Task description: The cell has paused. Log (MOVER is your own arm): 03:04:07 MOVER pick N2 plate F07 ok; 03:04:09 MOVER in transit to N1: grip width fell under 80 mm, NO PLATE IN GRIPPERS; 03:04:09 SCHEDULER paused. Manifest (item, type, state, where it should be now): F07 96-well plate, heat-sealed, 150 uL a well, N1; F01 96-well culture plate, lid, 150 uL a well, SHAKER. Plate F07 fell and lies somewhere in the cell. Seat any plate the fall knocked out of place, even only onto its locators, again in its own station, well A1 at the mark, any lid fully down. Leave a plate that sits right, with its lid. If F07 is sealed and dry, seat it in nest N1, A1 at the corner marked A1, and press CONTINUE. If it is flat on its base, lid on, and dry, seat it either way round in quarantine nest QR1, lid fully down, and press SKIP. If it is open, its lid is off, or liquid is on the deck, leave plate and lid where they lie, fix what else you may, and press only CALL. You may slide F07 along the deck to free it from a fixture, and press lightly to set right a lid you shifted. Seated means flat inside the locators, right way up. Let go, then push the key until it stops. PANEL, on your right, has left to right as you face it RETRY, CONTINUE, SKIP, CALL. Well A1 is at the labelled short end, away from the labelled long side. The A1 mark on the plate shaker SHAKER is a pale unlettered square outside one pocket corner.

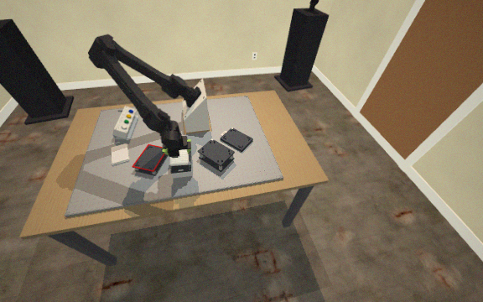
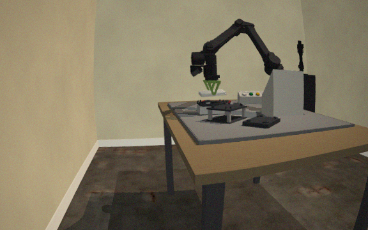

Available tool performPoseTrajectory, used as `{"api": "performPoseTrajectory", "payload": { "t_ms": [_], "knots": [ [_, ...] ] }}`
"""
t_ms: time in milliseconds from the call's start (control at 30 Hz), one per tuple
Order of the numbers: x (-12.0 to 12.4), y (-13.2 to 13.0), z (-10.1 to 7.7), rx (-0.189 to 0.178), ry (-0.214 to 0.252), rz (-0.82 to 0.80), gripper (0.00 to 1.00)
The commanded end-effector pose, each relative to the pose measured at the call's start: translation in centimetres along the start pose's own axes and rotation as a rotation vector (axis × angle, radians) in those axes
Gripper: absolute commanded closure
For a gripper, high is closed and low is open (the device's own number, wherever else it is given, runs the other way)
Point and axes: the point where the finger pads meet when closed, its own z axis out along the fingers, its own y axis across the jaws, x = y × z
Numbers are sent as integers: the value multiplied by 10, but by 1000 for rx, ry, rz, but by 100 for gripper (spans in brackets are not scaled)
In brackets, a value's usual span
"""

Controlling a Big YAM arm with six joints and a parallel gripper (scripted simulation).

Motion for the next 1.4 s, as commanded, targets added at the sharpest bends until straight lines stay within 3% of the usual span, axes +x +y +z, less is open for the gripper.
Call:
{"api": "performPoseTrajectory", "payload": {
  "t_ms": [0,400,633,700,733,833,1200,1267,1300,1367],
  "knots": [
    [-18,-8,-6,2,-19,22,100],
    [-19,-9,-7,2,-20,17,100],
    [-8,-5,8,2,-8,11,100],
    [-8,-5,8,2,-8,11,100],
    [-10,0,-1,1,-33,-3,100],
    [-4,-2,15,2,2,2,100],
    [-3,-2,26,1,2,1,100],
    [-3,-2,26,1,2,1,100],
    [-9,-4,15,1,-28,6,100],
    [-7,-6,25,2,-11,13,100]
  ]
}}
